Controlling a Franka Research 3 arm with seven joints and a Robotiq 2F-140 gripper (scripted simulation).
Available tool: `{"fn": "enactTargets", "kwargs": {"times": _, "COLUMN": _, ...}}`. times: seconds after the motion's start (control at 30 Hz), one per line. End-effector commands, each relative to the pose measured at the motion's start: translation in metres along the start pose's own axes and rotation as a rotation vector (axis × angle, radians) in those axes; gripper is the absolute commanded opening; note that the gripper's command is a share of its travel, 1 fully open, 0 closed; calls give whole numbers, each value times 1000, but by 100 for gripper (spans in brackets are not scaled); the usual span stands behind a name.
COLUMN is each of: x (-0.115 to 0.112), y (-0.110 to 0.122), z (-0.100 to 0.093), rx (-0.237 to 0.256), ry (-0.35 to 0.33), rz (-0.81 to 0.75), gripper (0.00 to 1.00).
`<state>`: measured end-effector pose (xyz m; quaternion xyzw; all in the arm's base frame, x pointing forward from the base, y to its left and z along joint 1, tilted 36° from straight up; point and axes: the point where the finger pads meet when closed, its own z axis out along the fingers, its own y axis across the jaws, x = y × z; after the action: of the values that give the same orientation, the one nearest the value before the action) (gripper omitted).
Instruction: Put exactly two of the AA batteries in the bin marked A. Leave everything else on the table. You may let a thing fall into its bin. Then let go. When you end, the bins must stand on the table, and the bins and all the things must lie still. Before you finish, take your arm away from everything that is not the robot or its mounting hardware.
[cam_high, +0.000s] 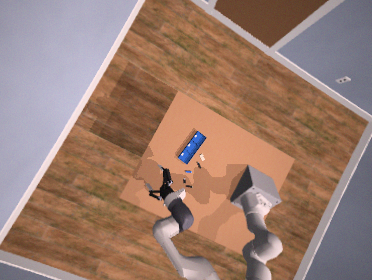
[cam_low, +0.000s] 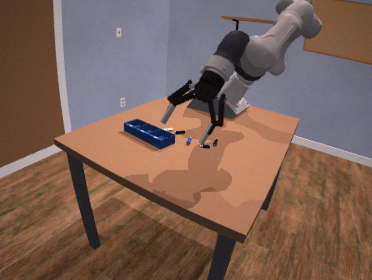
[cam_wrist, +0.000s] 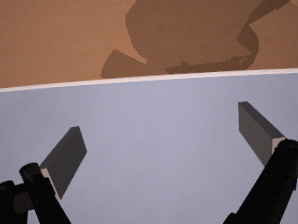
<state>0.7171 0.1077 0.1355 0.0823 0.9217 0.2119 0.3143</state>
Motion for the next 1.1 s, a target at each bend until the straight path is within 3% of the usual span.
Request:
{"fn": "enactTargets", "kwargs": {"times": 0.0, "x": 0, "y": 0, "z": 0, "rx": 0, "ry": 0, "rz": 0, "gripper": 100}}
{"fn": "enactTargets", "kwargs": {"times": 0.53, "x": 0, "y": 0, "z": 0, "rx": 0, "ry": 0, "rz": 0, "gripper": 100}}
{"fn": "enactTargets", "kwargs": {"times": 0.57, "x": -5, "y": -1, "z": -6, "rx": 0, "ry": 0, "rz": 0, "gripper": 5}}
{"fn": "enactTargets", "kwargs": {"times": 0.77, "x": -34, "y": -9, "z": -42, "rx": 0, "ry": 0, "rz": 0, "gripper": 5}}
{"fn": "enactTargets", "kwargs": {"times": 0.97, "x": -27, "y": -19, "z": -41, "rx": -12, "ry": 1, "rz": -232, "gripper": 5}}
{"fn": "enactTargets", "kwargs": {"times": 1.07, "x": -25, "y": -23, "z": -43, "rx": -14, "ry": 7, "rz": -270, "gripper": 5}}
